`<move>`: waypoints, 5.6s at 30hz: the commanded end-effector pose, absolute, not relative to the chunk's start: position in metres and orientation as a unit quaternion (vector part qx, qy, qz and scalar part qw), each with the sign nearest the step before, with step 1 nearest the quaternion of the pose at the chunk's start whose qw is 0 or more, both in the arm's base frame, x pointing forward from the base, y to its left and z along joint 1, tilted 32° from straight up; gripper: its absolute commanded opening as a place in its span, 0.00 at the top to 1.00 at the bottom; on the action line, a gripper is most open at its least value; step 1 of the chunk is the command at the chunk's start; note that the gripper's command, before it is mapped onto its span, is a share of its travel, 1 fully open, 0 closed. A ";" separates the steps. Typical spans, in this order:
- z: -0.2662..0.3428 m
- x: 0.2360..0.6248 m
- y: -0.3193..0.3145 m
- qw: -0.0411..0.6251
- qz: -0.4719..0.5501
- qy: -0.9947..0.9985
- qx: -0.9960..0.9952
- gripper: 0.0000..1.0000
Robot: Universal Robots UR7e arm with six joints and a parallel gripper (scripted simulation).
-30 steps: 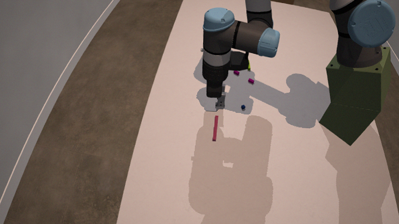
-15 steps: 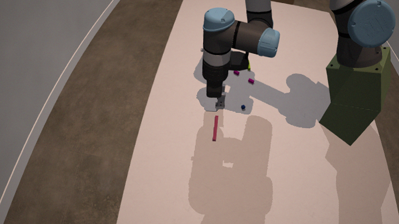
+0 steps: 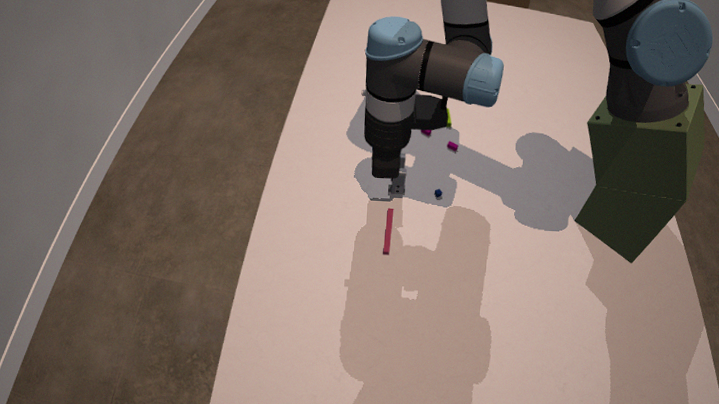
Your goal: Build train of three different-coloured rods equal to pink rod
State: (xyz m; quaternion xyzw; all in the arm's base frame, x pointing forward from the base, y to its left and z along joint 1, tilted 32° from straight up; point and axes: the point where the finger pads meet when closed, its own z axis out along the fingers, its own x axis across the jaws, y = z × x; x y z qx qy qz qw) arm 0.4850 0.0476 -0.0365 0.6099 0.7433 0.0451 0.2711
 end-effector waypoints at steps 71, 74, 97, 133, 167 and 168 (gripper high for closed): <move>-0.046 0.491 0.045 0.271 0.045 0.743 0.610 0.76; -0.046 0.491 0.045 0.271 0.045 0.743 0.610 0.76; -0.036 0.485 0.048 0.271 0.045 0.743 0.610 0.76; 0.039 0.445 0.071 0.271 0.045 0.743 0.610 0.76; 0.039 0.444 0.069 0.273 0.038 0.760 0.589 0.76; 0.039 0.444 0.069 0.273 0.037 0.762 0.586 0.76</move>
